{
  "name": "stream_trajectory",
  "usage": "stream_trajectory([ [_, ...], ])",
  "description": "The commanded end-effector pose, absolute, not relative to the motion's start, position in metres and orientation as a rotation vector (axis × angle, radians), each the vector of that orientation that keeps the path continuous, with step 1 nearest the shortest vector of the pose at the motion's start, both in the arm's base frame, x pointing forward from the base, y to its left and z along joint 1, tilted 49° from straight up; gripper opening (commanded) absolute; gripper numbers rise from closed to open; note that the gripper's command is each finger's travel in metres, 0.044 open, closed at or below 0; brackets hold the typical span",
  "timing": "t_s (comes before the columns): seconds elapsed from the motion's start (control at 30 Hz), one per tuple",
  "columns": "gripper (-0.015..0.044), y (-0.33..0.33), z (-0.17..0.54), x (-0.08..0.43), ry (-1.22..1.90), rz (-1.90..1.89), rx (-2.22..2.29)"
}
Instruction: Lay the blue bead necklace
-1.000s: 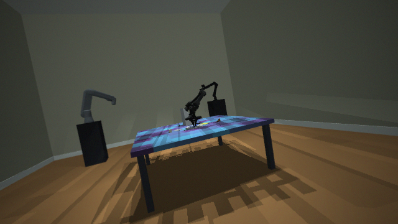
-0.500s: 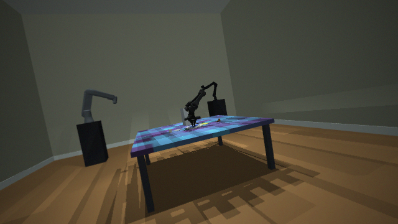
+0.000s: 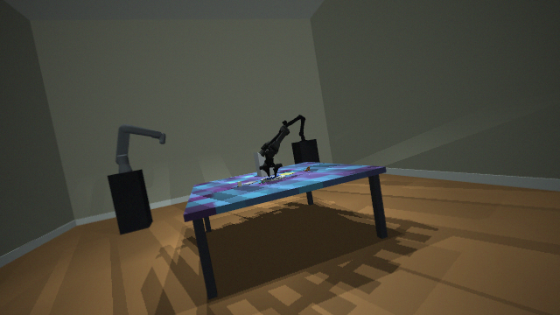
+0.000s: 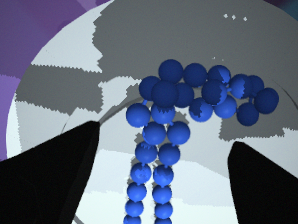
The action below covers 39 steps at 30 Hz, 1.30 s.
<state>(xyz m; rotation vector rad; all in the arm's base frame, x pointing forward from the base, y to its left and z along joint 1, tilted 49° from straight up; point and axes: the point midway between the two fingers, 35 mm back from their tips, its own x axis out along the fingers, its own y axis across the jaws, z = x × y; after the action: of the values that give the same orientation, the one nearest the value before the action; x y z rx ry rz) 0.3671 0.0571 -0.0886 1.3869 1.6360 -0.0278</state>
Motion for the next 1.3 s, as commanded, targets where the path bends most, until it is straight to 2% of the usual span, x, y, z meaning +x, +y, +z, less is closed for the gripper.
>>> stream_trajectory([
  [0.0, 0.0394, 0.0561, -0.0872, 0.3661, 1.64, -0.026, 1.389],
  [0.07, 0.044, 0.056, -0.088, 0.3665, 1.639, -0.029, 1.389],
  [1.17, 0.044, 0.0557, -0.0876, 0.3665, 1.64, -0.026, 1.389],
  [1.27, 0.0361, 0.0575, -0.0782, 0.3622, 1.64, -0.026, 1.389],
])
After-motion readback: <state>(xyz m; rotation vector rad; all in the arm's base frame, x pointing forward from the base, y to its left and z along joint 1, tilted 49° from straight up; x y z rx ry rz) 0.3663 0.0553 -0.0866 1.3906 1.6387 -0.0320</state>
